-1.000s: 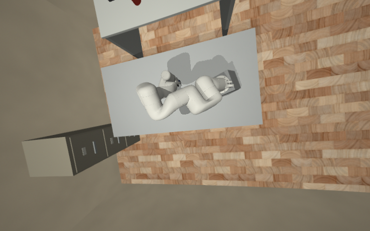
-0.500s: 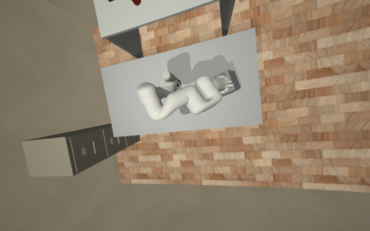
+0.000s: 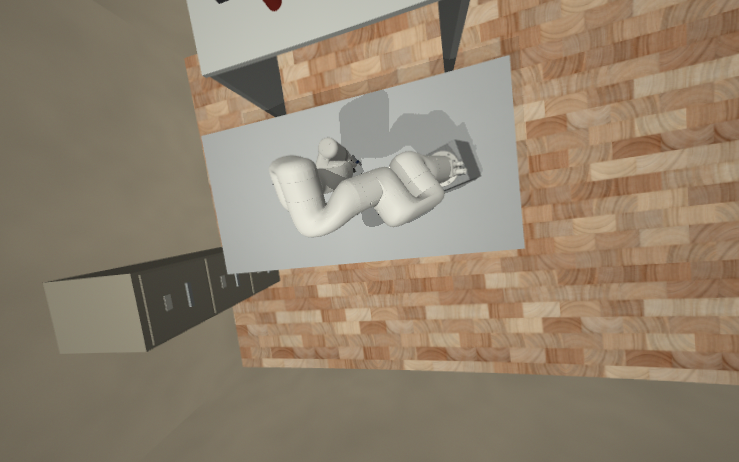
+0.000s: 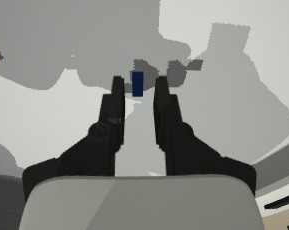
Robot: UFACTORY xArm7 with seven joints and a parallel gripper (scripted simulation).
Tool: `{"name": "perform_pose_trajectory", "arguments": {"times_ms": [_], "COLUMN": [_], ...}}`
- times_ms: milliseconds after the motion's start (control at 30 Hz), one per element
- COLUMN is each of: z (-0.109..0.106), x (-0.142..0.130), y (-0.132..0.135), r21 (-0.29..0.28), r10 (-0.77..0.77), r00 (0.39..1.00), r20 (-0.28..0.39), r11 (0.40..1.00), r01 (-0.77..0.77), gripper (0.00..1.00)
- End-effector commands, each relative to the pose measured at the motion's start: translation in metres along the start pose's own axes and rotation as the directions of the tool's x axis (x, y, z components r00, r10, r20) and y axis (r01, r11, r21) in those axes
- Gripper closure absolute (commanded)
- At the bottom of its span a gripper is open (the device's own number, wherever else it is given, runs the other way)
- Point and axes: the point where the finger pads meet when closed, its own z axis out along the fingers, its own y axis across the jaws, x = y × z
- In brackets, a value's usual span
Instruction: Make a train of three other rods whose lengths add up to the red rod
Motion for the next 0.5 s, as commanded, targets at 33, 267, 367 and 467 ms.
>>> {"name": "perform_pose_trajectory", "arguments": {"times_ms": [33, 267, 367, 467], "z": [-0.026, -0.052, -0.056, -0.057], "x": [0.001, 0.001, 0.001, 0.001], "y": [0.000, 0.000, 0.000, 0.000], "r21": [0.001, 0.001, 0.001, 0.001], "r10": [0.001, 0.001, 0.001, 0.001], "r00": [1.000, 1.000, 1.000, 1.000], "r20": [0.005, 0.005, 0.005, 0.005], "r11": [1.000, 1.000, 1.000, 1.000], "r01": [-0.001, -0.001, -0.001, -0.001], "gripper": [0.76, 0.76, 0.76, 0.76]}}
